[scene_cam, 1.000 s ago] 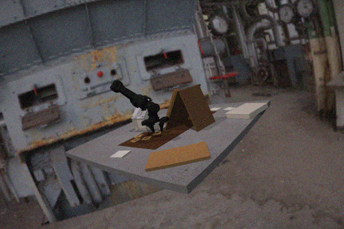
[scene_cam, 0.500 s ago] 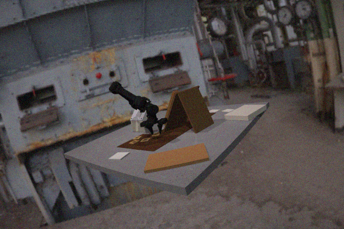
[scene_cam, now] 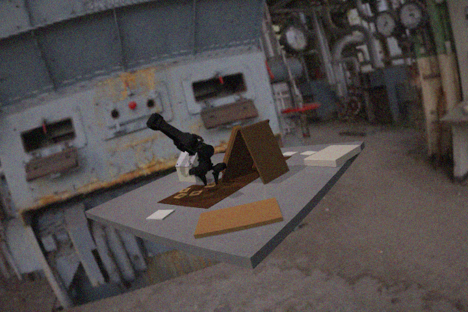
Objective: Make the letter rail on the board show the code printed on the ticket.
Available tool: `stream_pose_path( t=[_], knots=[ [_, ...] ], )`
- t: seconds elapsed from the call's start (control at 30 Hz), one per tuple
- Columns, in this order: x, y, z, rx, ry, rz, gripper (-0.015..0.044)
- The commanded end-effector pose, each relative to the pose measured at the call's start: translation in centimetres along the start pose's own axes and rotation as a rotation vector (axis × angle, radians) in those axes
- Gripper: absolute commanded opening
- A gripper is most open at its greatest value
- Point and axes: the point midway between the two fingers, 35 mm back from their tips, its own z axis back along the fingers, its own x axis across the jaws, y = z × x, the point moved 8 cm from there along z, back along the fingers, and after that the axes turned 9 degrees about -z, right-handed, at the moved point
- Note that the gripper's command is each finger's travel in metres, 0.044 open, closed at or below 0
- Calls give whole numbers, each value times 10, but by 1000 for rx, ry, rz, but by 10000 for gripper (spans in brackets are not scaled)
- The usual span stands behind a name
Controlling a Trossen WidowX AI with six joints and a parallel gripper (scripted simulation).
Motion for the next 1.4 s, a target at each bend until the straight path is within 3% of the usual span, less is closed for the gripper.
stream_pose_path(
  t=[0.0, 0.67, 1.37],
  knots=[
    [10, -2, 10, -25, -44, 7, 0],
    [84, -10, 135, -239, -491, 49, 0],
    [121, 57, 266, -201, -956, 52, 0]
  ],
)
